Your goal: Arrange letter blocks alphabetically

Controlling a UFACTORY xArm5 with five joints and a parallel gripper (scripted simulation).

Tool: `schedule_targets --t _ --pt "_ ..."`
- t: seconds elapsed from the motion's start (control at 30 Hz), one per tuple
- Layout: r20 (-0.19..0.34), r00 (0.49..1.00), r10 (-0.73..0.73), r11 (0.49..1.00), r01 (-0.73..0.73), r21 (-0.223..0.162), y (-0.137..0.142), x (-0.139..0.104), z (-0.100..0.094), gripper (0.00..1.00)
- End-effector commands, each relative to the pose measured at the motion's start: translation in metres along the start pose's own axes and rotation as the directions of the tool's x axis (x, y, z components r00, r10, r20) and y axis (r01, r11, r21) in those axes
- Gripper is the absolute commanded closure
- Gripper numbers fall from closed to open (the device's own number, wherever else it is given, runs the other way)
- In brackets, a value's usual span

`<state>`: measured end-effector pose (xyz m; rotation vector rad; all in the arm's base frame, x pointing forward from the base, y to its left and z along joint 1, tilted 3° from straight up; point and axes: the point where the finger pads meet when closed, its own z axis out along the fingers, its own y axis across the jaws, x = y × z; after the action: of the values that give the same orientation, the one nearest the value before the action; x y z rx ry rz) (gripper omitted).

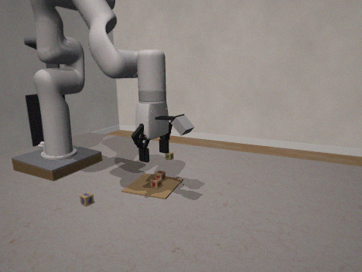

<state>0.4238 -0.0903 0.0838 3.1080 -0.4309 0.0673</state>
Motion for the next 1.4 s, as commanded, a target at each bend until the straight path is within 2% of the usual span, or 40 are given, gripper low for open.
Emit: schedule_targets --t 0.0,0.03,1.37 --pt "-0.003 0.998 0.059 0.998 -0.059 0.0 0.0015 0.0019 -0.0009 0.0" --pt "-0.003 0.998 0.059 0.998 -0.059 0.0 0.0015 0.0019 -0.0009 0.58" --pt "-0.003 0.998 0.06 0.998 -0.06 0.0 0.0015 0.0019 -0.0005 0.58"
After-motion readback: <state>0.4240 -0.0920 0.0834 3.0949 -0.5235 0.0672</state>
